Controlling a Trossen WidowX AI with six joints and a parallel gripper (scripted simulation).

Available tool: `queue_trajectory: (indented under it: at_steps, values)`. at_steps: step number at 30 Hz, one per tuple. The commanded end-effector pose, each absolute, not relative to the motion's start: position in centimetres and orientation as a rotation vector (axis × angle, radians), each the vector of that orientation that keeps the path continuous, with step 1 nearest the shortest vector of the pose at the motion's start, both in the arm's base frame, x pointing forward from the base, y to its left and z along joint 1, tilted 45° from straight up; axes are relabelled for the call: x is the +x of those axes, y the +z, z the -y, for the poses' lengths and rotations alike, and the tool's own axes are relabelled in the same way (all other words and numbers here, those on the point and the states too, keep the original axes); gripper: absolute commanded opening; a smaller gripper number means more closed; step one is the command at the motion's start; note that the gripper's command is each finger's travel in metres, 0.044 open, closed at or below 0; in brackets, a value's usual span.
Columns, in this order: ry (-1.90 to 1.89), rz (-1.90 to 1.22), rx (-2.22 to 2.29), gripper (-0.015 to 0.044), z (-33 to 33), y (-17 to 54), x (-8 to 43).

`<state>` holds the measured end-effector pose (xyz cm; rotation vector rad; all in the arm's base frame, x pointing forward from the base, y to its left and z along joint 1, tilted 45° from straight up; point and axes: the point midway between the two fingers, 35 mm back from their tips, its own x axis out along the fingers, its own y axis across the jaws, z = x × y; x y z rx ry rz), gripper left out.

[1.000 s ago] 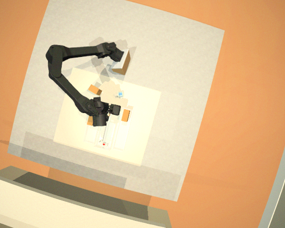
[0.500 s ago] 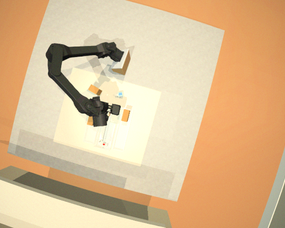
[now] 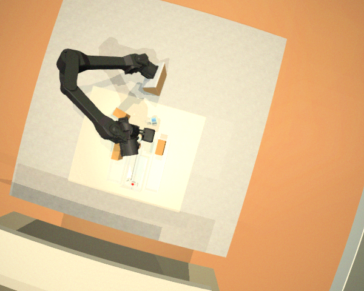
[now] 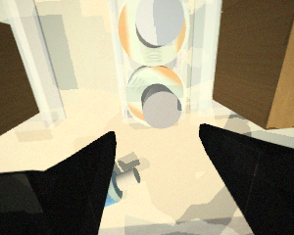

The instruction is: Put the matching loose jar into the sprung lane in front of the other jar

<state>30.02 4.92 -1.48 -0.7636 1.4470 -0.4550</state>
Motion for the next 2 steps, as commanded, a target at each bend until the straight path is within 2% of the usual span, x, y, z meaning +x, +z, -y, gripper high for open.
queue_trajectory:
  at_steps: [1,2]
  values:
    - [-0.452,-1.446,-0.756,0.0303,-4.8,-1.37,28.53]
    - [-0.452,-1.446,-0.756,0.0303,-4.74,-1.36,28.18]
